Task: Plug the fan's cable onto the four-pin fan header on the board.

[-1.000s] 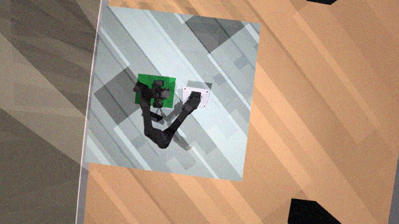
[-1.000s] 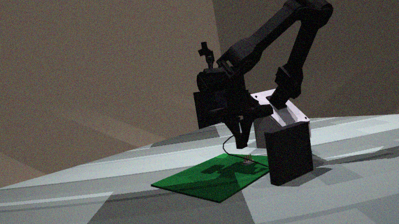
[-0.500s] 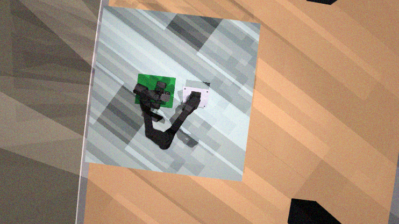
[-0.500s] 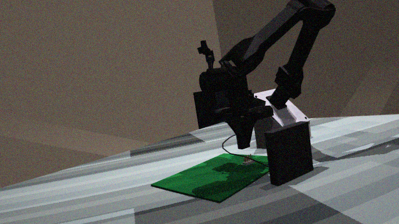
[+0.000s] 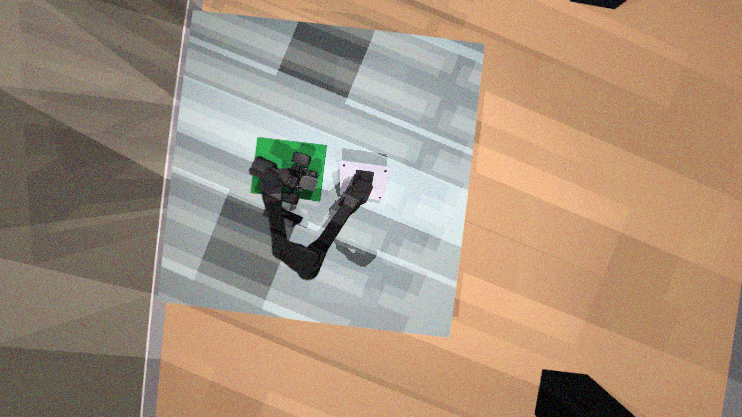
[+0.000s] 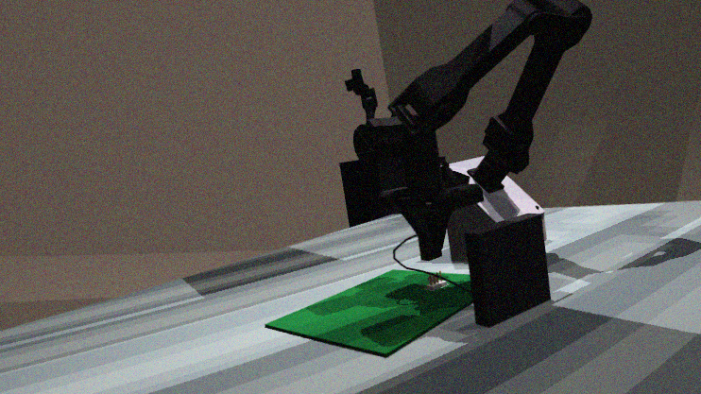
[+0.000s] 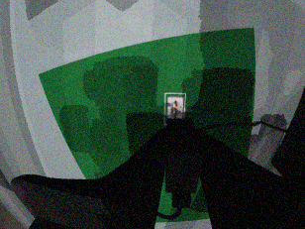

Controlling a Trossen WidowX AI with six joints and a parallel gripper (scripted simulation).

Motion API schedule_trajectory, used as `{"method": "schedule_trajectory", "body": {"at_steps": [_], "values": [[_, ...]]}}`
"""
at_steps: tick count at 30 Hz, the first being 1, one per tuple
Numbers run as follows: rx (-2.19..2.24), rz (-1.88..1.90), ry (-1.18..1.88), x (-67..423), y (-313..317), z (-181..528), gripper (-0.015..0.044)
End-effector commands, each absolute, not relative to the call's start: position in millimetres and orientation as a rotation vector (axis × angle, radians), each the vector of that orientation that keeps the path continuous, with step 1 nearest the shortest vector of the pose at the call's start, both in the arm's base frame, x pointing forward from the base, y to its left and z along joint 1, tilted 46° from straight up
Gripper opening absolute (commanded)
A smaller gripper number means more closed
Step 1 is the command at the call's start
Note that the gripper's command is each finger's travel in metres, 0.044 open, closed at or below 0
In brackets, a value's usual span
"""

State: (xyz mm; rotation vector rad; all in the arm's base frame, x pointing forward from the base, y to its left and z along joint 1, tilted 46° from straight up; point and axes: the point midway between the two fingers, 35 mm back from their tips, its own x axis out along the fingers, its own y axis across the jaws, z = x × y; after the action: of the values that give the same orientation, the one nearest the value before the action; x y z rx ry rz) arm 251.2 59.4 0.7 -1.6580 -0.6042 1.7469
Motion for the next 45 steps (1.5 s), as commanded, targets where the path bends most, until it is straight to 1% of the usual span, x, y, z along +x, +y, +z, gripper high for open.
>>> {"method": "schedule_trajectory", "body": {"at_steps": [1,9,15,45], "values": [[-1.653,1.746,-0.602,249,60,2,0.0],[-1.654,1.746,-0.602,248,60,2,0.0],[-1.654,1.746,-0.605,247,76,-14,0.0],[-1.653,1.746,-0.603,249,76,-15,0.0]]}}
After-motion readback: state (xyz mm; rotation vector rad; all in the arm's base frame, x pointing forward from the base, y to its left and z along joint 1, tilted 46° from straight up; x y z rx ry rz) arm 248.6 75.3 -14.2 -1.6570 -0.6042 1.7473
